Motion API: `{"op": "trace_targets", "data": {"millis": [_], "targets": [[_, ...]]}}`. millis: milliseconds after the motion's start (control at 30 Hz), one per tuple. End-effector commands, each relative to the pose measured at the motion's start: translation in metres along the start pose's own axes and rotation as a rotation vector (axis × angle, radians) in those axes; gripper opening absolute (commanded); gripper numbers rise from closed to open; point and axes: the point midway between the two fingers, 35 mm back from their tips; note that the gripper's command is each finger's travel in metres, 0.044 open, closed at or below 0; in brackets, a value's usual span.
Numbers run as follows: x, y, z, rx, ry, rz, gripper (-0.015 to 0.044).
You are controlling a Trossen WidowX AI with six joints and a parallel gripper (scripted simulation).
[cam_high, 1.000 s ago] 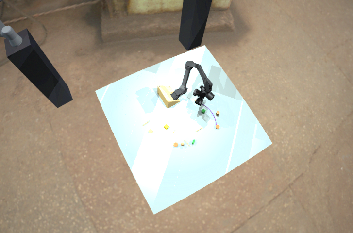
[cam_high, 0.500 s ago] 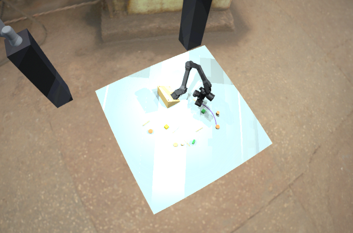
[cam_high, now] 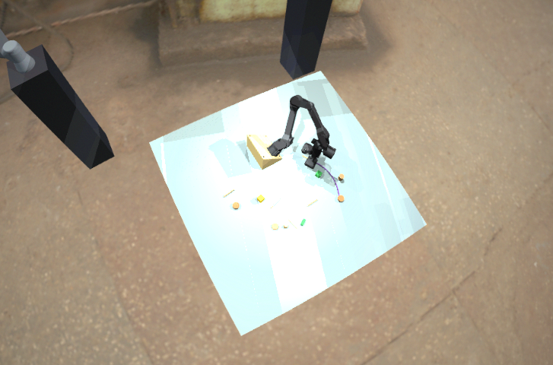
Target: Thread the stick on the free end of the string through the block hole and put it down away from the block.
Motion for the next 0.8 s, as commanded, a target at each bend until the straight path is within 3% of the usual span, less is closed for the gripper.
{"op": "trace_targets", "data": {"millis": [0,500,667,767], "targets": [[0.0004,0.0017,0.0087,-0.002,0.001,0.008,0.0123],[-0.0009,0.0024,0.0173,0.0,-0.002,0.008,0.0123],[-0.002,0.0018,0.016,0.002,-0.006,0.001,0.0],[-0.002,0.0018,0.016,0.002,-0.006,0.001,0.0]]}}
Point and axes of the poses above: the point midway between the two fingers, 35 mm back from their tips, its own z axis out along the fingers, its own x axis across the jaws, y = z × x
